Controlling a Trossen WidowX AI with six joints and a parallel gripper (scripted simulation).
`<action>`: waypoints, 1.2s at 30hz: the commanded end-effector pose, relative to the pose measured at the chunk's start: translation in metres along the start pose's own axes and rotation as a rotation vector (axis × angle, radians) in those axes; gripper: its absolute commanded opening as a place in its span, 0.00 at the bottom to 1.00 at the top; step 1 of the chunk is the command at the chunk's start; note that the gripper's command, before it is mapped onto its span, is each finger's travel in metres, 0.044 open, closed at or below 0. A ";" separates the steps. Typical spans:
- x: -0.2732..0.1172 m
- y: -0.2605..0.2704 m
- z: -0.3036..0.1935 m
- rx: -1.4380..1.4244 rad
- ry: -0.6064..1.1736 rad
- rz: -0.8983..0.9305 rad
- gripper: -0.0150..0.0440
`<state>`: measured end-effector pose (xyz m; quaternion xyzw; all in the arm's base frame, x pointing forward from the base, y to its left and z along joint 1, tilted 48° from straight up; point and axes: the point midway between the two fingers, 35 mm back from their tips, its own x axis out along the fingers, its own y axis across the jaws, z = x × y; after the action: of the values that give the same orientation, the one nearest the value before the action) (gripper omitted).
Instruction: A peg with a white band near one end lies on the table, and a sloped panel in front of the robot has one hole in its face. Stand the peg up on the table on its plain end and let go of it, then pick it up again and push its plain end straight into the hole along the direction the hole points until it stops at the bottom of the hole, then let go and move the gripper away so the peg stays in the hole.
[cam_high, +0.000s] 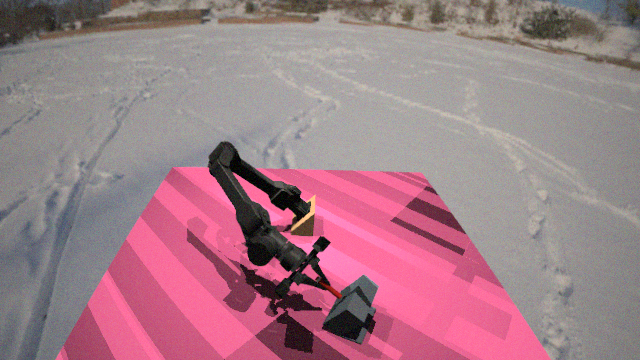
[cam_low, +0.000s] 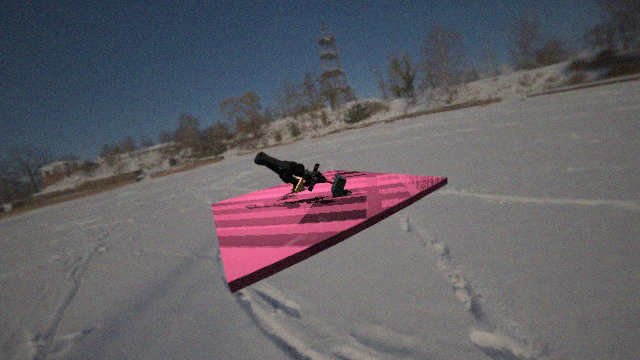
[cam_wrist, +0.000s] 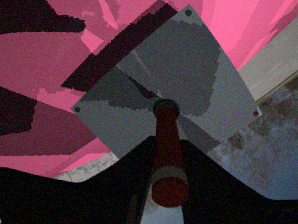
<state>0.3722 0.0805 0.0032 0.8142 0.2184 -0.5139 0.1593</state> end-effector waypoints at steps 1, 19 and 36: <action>0.002 0.000 0.000 -0.001 0.000 0.000 0.25; 0.011 0.000 -0.002 -0.001 0.000 0.000 0.25; 0.022 0.000 -0.002 -0.001 0.001 0.000 0.25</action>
<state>0.3800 0.0853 -0.0151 0.8130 0.2204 -0.5147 0.1599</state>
